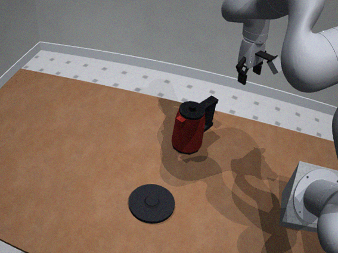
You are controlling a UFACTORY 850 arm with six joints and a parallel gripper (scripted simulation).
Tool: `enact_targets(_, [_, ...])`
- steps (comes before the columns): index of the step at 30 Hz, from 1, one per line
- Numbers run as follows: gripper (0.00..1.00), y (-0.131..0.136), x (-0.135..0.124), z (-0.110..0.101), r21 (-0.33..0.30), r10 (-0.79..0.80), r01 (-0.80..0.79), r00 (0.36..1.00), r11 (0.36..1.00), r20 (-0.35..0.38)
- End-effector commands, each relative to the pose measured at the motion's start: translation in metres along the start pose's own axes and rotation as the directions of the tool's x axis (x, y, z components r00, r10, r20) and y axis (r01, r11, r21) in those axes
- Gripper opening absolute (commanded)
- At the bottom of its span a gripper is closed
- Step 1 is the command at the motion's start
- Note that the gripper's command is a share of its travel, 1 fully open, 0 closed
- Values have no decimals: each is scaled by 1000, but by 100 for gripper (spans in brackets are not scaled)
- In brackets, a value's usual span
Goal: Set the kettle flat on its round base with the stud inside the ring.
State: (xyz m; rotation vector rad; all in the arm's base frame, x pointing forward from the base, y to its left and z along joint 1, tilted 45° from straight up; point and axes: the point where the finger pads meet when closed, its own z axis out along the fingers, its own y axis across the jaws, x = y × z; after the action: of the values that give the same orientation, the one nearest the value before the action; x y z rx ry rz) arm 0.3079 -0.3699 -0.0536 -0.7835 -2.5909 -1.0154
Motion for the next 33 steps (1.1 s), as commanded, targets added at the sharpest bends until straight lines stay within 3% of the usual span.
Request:
enact_targets(1, [100, 0, -1, -1, 1, 0, 0, 1000, 1000, 2])
enact_targets(2, [100, 0, -1, -1, 1, 0, 0, 1000, 1000, 2])
enact_targets(3, [81, 0, -1, -1, 1, 0, 0, 1000, 1000, 2])
enact_targets(19, [81, 2, -3, -1, 0, -40, 40, 999, 999, 4])
enact_targets(33, [81, 11, -16, -3, -4, -222, 222, 975, 975, 12])
